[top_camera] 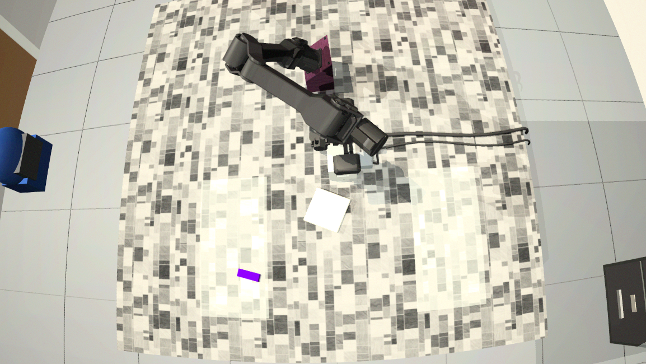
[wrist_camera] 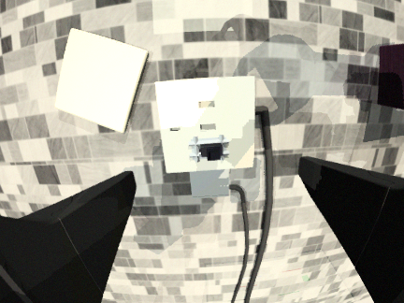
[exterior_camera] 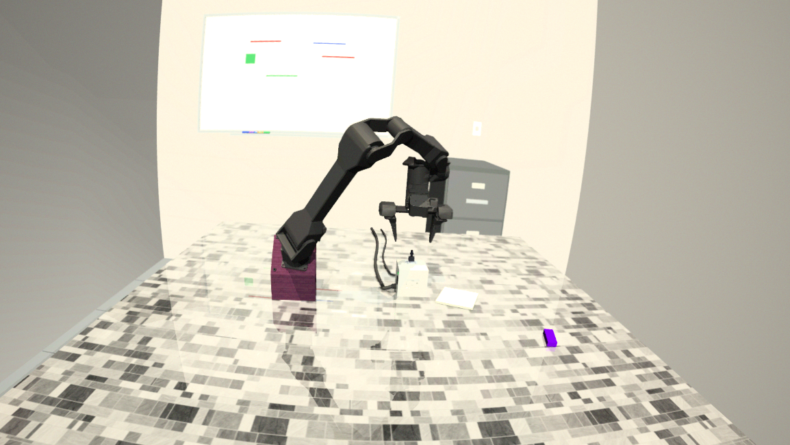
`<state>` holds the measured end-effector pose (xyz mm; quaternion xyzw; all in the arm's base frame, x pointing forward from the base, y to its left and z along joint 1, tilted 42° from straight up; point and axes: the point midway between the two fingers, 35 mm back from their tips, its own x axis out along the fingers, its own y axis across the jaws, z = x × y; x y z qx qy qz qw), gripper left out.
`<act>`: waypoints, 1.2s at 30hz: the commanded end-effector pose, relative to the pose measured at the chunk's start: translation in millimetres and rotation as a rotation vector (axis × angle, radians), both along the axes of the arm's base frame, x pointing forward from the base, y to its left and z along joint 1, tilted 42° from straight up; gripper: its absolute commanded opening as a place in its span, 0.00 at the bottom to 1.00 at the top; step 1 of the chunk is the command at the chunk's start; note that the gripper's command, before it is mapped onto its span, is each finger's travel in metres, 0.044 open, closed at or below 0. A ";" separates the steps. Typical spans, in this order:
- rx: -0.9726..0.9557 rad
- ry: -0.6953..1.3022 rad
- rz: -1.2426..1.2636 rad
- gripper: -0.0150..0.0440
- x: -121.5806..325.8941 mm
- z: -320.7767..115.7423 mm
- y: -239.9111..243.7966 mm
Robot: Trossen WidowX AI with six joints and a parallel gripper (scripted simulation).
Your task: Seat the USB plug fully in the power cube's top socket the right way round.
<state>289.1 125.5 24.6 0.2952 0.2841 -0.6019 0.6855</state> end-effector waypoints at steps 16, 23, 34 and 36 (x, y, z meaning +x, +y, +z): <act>0.006 -0.006 -0.014 1.00 1.6 -10.8 -9.0; 0.006 -0.006 -0.014 1.00 2.3 -16.0 -13.7; 0.005 -0.006 -0.014 1.00 3.4 -23.0 -19.9; 0.005 -0.006 -0.014 1.00 3.4 -23.0 -19.9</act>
